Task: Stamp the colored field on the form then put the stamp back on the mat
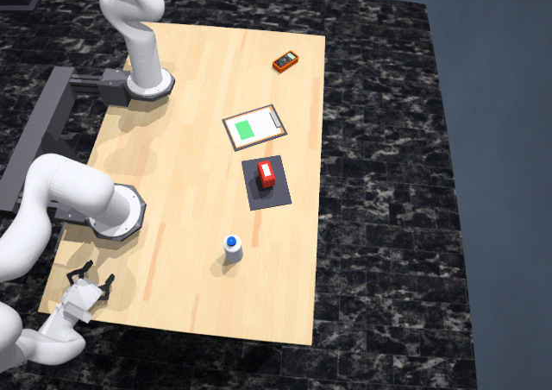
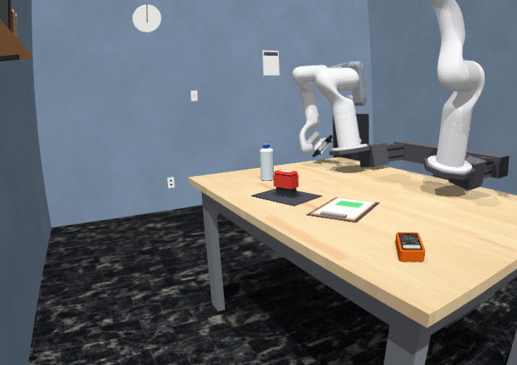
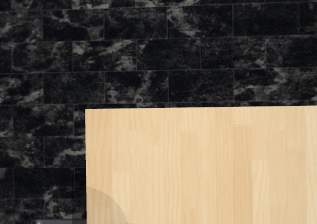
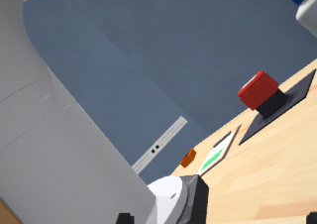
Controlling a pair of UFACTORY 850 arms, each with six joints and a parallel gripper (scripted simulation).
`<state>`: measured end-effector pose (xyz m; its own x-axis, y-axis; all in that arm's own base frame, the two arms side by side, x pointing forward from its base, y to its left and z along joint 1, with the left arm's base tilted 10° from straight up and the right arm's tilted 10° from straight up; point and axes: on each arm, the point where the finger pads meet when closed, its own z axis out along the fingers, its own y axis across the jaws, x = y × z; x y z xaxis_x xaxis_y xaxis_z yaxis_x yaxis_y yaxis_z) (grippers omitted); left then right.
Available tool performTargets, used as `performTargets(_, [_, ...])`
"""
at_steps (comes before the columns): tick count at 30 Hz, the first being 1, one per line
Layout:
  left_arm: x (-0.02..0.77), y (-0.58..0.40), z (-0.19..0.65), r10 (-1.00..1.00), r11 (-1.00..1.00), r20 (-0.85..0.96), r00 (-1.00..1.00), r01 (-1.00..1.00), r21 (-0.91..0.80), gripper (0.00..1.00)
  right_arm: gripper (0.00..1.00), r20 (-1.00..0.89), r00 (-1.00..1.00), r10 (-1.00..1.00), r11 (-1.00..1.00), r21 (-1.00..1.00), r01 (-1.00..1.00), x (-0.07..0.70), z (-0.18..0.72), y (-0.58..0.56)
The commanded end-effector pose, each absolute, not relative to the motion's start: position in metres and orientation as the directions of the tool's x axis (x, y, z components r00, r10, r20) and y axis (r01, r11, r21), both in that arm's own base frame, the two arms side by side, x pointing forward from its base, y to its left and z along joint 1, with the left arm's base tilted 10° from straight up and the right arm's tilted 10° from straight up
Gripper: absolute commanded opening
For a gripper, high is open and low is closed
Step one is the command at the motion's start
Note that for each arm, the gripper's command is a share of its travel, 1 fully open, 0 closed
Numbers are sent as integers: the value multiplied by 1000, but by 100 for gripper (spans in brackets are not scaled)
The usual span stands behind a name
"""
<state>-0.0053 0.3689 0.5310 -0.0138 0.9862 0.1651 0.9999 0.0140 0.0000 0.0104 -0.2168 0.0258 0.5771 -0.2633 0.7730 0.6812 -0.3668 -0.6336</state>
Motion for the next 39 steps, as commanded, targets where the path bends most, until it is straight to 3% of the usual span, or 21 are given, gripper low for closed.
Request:
performTargets(1, [-6, 369, 532, 986, 16, 167, -15, 1000, 0, 100, 100, 773, 577, -263, -367, -633, 681, 10, 26, -217])
performTargets(24, [-6, 369, 532, 986, 16, 167, -15, 1000, 0, 100, 100, 809, 565, -163, -381, -580, 721, 13, 28, -224])
performTargets(39, [-6, 369, 532, 986, 16, 167, -15, 1000, 0, 100, 100, 873, 419, 251, -322, -333, 886, 31, 40, -258])
